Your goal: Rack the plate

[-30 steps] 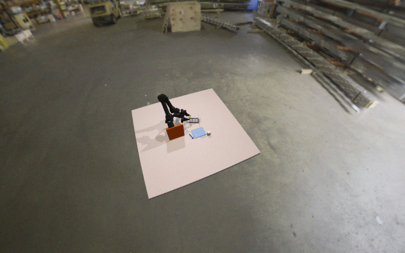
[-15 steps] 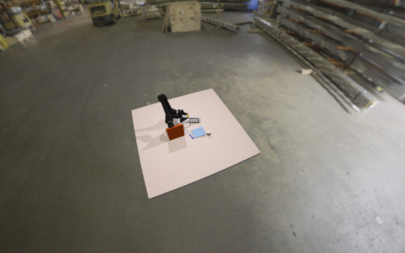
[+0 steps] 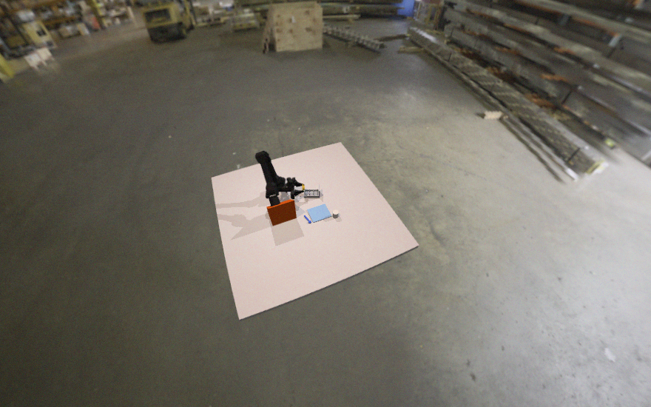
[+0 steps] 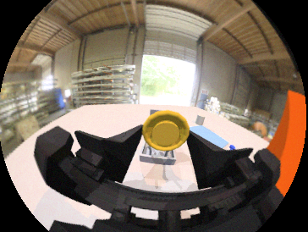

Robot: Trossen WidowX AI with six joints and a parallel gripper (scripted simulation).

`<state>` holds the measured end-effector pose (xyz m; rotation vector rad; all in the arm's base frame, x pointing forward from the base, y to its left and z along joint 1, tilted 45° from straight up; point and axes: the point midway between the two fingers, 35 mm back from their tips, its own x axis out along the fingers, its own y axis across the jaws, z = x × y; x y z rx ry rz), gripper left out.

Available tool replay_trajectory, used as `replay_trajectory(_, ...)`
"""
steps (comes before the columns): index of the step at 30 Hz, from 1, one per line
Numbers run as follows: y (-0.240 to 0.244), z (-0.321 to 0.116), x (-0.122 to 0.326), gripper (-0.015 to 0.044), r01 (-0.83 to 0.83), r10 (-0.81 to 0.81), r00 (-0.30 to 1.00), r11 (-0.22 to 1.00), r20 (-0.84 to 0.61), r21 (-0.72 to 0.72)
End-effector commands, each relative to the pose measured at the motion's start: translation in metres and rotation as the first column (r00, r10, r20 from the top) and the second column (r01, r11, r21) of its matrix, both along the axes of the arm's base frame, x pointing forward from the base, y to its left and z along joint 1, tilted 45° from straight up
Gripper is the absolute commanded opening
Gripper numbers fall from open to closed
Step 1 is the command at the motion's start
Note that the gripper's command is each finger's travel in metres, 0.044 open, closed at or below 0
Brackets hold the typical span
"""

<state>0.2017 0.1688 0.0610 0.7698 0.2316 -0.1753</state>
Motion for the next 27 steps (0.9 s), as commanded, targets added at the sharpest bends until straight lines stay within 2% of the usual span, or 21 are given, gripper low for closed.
replay_trajectory(1, 0.005, -0.004, 0.004, 0.0000, 0.001, -0.001, 1.000, 1.000, -0.001, 0.001)
replay_trajectory(27, 0.021, -0.028, 0.029, 0.0000, 0.001, -0.001, 1.000, 1.000, 0.003, 0.007)
